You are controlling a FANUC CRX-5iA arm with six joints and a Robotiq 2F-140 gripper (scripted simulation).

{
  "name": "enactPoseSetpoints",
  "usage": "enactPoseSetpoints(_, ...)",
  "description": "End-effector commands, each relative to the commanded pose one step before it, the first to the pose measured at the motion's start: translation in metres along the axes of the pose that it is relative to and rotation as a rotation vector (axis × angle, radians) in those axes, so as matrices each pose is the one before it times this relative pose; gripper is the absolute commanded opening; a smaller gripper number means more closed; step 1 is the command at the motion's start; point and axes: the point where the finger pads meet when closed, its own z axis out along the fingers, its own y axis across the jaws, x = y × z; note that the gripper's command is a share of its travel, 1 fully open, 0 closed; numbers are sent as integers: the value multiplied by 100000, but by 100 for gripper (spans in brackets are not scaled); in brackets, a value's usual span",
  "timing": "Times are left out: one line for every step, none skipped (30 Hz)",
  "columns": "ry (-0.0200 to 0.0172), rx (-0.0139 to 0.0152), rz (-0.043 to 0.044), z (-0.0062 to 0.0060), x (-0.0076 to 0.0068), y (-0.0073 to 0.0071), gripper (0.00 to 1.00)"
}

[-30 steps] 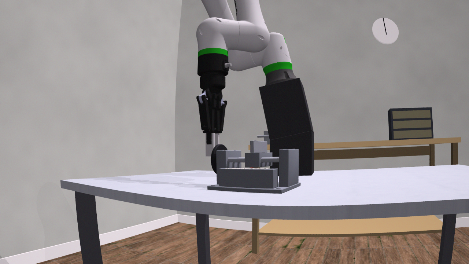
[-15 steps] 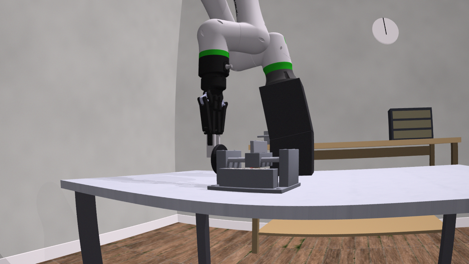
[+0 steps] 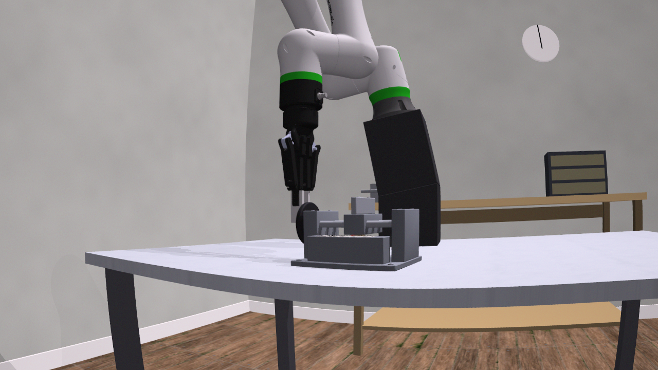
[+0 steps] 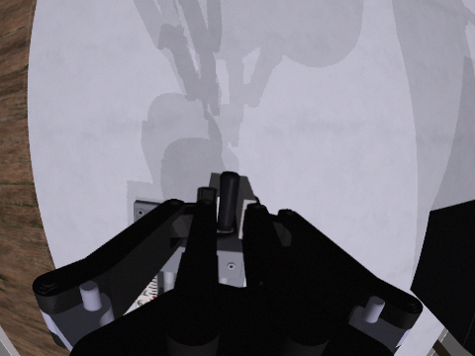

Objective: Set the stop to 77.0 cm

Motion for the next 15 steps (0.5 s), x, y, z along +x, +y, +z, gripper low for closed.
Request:
enactPoseSetpoints(53, 72, 22, 62, 11, 34, 4)
enactPoseSetpoints(1, 0, 0, 34, 0, 25, 4)
enactPoseSetpoints(-1, 0, 0, 35, -1, 26, 4)
enactPoseSetpoints(-3, -1, 0, 35, -1, 27, 4)
enactPoseSetpoints(-5, -2, -1, 36, -2, 28, 4)
enactPoseSetpoints(-6, -3, -1, 37, -3, 29, 4)
enactPoseSetpoints(-8, -4, -1, 37, -4, 30, 4)
enactPoseSetpoints(-2, -1, 0, 36, -1, 24, 4)
enactPoseSetpoints(9, 4, 1, 35, 5, 14, 4)
enactPoseSetpoints(8, 4, 1, 35, 4, 15, 4)
enactPoseSetpoints(6, 3, 1, 36, 3, 15, 4)
enactPoseSetpoints(4, 2, 1, 36, 2, 16, 4)
enactPoseSetpoints(3, 1, 0, 37, 1, 17, 4)
enactPoseSetpoints(1, 1, 0, 37, 0, 18, 4)
enactPoseSetpoints(0, 0, 0, 0, 0, 0, 4)
